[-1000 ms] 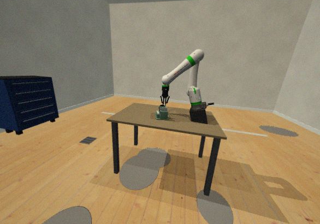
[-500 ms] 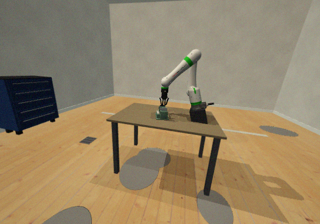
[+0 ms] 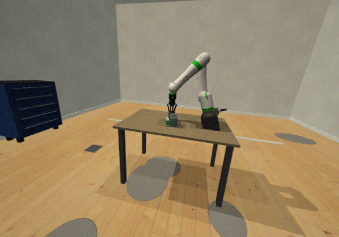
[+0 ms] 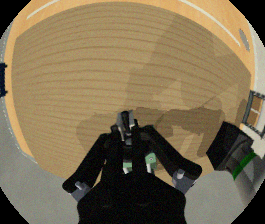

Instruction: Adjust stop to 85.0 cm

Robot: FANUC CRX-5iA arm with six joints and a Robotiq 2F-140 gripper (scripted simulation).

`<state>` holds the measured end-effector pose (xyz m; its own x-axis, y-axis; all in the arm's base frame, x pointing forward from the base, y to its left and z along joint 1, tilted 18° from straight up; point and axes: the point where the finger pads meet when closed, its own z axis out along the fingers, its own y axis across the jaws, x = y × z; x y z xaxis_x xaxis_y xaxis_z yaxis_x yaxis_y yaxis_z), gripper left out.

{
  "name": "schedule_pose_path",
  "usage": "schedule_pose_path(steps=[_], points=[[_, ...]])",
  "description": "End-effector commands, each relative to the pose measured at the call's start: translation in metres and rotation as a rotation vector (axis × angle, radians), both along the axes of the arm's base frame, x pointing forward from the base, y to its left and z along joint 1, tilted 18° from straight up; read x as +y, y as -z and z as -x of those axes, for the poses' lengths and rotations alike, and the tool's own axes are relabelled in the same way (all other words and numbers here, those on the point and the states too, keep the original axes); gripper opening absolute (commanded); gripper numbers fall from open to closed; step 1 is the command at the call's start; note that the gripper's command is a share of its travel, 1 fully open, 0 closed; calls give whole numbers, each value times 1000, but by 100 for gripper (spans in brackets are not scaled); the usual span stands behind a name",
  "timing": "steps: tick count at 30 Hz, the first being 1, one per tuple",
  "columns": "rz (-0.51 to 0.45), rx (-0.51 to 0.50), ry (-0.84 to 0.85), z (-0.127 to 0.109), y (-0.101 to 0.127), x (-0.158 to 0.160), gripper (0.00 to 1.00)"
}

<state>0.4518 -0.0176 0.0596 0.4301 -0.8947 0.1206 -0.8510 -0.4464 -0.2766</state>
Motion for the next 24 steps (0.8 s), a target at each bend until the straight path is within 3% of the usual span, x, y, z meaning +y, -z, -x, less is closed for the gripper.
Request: schedule_pose_path(steps=[1,13,24], points=[[0,-1,0,-7,-3,4,4],[0,-1,0,-19,-26,13,4],[0,-1,0,-10,-52,12,4]])
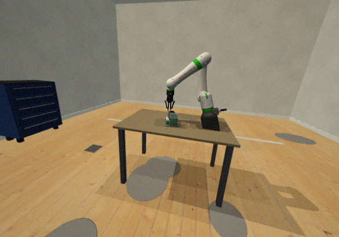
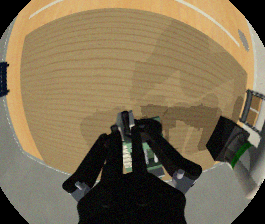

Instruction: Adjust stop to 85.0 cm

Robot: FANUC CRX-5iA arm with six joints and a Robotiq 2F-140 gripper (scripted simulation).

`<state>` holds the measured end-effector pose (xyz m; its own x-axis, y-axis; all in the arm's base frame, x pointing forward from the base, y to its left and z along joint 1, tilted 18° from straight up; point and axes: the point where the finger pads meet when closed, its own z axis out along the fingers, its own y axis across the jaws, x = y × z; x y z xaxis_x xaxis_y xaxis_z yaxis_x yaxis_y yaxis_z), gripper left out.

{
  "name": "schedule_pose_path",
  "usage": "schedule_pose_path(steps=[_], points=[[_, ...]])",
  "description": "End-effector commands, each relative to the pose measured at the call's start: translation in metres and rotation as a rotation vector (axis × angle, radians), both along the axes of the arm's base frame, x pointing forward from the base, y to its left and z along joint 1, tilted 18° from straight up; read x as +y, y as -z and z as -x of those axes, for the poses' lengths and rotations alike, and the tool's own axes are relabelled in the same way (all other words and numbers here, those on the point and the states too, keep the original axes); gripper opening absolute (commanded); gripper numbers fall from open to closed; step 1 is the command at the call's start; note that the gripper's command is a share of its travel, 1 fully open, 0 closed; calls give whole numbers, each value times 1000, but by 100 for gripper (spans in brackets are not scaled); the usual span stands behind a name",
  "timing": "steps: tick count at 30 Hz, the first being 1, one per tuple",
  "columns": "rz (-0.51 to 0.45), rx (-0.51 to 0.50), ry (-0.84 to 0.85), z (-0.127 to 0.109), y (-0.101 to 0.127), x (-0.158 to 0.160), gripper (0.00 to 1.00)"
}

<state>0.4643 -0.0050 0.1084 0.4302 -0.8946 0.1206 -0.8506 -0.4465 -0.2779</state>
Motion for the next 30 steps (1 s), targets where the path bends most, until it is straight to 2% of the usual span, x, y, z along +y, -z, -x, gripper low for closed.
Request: schedule_pose_path(steps=[1,19,30], points=[[0,0,0,3,-3,-1,4],[0,0,0,28,-13,-12,4],[0,0,0,47,2,-23,4]])
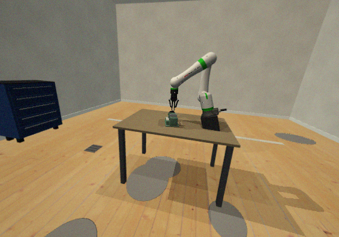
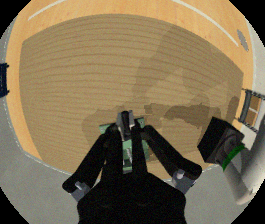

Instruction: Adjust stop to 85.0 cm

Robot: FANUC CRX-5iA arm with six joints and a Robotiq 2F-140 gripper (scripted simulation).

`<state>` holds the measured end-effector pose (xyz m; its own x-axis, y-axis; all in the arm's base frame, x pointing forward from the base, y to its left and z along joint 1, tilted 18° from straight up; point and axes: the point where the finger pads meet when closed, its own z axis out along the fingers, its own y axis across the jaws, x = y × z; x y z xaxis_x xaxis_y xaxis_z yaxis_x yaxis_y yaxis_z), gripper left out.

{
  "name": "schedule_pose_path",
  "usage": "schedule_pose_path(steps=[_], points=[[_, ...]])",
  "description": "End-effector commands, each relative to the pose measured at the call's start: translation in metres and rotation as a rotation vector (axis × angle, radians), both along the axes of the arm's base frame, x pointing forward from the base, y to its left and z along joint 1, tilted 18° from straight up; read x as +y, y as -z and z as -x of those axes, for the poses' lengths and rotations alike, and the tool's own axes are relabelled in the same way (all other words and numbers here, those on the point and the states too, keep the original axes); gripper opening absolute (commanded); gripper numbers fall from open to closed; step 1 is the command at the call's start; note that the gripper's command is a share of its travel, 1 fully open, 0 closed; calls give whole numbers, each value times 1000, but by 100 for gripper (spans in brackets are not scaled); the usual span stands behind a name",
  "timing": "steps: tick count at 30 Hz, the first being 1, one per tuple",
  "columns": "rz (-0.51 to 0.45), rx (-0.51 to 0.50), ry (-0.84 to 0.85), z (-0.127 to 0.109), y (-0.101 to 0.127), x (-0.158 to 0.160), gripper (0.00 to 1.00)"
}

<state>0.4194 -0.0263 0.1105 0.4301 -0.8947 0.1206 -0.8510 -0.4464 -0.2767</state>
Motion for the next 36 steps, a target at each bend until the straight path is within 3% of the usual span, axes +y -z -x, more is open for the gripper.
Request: schedule_pose_path(steps=[1,18,36], points=[[0,-1,0,4,6,-3,4],[0,-1,0,-1,40,-5,4],[0,-1,0,-23,52,4,4]])
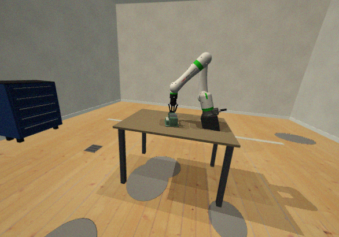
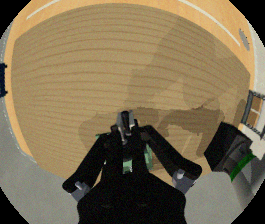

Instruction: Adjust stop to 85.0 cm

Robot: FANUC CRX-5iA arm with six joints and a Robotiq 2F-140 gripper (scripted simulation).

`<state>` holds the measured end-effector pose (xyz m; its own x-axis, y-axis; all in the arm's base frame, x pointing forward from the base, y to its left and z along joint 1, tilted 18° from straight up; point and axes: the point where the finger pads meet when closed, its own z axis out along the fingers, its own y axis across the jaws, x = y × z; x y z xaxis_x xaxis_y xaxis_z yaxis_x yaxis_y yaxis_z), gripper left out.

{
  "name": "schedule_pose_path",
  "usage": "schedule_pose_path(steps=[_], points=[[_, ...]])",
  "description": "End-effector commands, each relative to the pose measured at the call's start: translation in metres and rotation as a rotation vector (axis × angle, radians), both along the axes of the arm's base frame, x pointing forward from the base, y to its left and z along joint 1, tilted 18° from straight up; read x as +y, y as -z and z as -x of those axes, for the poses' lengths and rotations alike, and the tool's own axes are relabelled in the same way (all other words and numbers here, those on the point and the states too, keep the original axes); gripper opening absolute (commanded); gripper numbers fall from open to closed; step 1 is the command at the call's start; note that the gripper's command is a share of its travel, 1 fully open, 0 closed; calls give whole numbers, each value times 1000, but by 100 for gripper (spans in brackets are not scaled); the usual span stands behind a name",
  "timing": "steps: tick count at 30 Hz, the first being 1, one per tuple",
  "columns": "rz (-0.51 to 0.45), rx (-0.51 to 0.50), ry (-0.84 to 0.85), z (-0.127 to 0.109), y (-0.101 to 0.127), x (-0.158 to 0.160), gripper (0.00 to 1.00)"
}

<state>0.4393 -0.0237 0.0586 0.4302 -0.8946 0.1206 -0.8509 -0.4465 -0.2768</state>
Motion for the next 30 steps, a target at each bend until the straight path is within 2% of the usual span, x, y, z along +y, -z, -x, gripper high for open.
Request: schedule_pose_path(steps=[1,10,19,30], points=[[0,-1,0,-5,0,2,4],[0,-1,0,-19,-4,9,4],[0,-1,0,-30,-20,17,4],[0,-1,0,-29,-43,20,4]])
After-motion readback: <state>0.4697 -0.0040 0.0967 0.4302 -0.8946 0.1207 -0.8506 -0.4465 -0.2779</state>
